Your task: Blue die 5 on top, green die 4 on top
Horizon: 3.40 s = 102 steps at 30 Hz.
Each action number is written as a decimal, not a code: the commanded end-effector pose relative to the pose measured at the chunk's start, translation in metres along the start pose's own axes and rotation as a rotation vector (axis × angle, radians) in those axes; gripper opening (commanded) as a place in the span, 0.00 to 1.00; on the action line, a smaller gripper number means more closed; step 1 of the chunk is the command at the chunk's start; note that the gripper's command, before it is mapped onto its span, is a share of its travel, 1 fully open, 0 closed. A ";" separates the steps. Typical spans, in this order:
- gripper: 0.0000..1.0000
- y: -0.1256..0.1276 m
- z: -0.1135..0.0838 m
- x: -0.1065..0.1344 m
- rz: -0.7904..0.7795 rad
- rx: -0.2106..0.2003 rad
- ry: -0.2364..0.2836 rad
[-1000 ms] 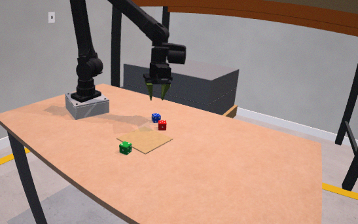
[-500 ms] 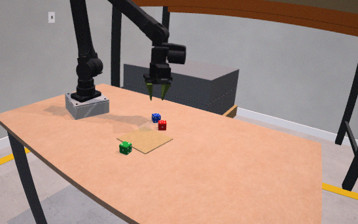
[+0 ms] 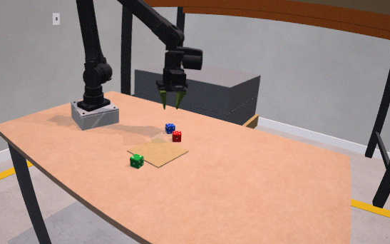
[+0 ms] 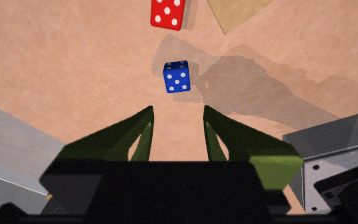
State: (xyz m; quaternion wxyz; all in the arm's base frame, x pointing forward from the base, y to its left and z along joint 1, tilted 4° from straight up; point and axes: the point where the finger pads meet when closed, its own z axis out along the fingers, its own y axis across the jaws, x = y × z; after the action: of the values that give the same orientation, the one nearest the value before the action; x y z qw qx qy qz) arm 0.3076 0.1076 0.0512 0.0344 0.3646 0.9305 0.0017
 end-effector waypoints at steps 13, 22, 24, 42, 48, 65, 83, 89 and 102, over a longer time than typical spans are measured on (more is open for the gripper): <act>0.45 0.002 0.011 -0.007 0.026 -0.009 -0.010; 0.45 0.002 0.021 -0.006 0.025 -0.008 -0.009; 0.45 0.002 0.024 -0.006 0.024 -0.008 -0.009; 0.45 0.002 0.048 -0.005 0.020 -0.007 -0.009; 0.45 0.002 0.053 -0.005 0.020 -0.007 -0.009; 0.45 0.005 0.054 -0.007 0.019 -0.013 -0.012; 0.45 0.005 0.054 -0.007 0.019 -0.013 -0.012; 0.45 0.005 0.054 -0.007 0.019 -0.013 -0.012; 0.45 0.006 0.054 -0.007 0.015 -0.014 -0.012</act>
State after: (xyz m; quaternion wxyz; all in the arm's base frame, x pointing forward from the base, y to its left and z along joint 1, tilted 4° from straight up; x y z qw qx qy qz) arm 0.3108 0.1086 -0.0007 0.0347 0.3649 0.9304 0.0017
